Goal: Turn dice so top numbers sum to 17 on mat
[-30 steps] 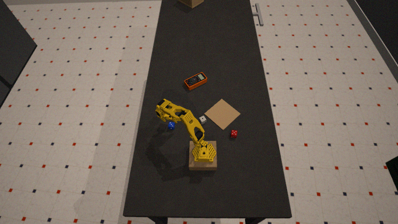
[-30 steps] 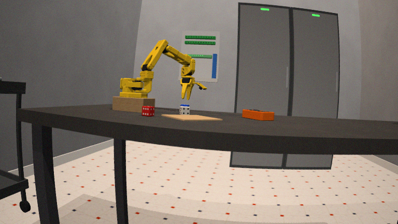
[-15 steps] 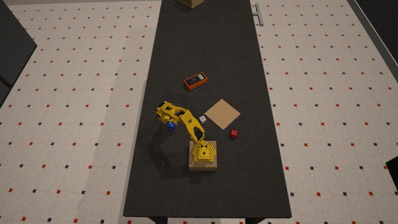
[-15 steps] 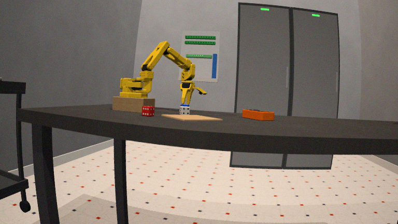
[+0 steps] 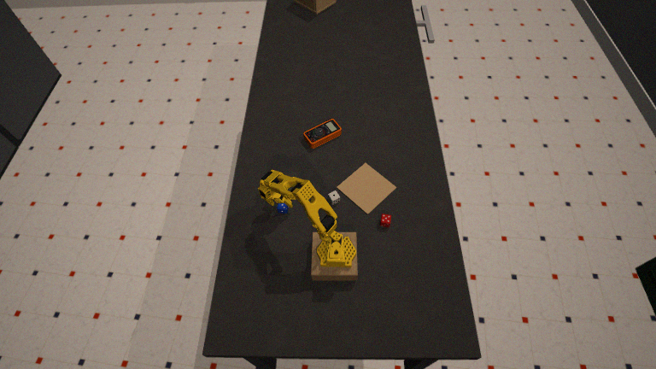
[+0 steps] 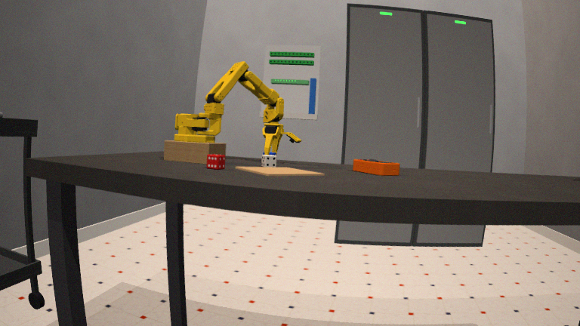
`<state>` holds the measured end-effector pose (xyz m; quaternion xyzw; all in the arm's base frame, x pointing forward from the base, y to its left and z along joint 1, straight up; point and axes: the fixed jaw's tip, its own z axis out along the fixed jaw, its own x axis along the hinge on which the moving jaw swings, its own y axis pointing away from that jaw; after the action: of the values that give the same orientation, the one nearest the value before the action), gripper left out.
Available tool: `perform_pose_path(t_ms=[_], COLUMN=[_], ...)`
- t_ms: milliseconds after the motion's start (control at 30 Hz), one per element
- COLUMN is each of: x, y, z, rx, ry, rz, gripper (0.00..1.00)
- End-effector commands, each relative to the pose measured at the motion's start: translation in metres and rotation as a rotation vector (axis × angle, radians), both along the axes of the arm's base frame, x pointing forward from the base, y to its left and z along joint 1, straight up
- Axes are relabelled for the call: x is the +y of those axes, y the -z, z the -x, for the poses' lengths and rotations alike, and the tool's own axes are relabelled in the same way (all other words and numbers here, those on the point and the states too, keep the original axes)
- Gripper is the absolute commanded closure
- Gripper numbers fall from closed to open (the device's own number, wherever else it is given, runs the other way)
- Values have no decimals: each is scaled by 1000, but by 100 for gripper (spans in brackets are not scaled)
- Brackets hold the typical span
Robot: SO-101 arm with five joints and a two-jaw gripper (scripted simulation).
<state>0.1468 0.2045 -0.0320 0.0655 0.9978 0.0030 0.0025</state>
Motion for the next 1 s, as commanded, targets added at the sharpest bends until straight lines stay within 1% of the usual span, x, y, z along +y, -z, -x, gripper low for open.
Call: perform_pose_path(t_ms=[0, 467, 733, 967], x=[-3, -4, -6, -8], y=[8, 8, 8, 8], z=[5, 6, 6, 6], rx=[18, 18, 18, 19], ry=[-1, -1, -1, -1], rz=[24, 24, 23, 23], gripper=[65, 66, 69, 74])
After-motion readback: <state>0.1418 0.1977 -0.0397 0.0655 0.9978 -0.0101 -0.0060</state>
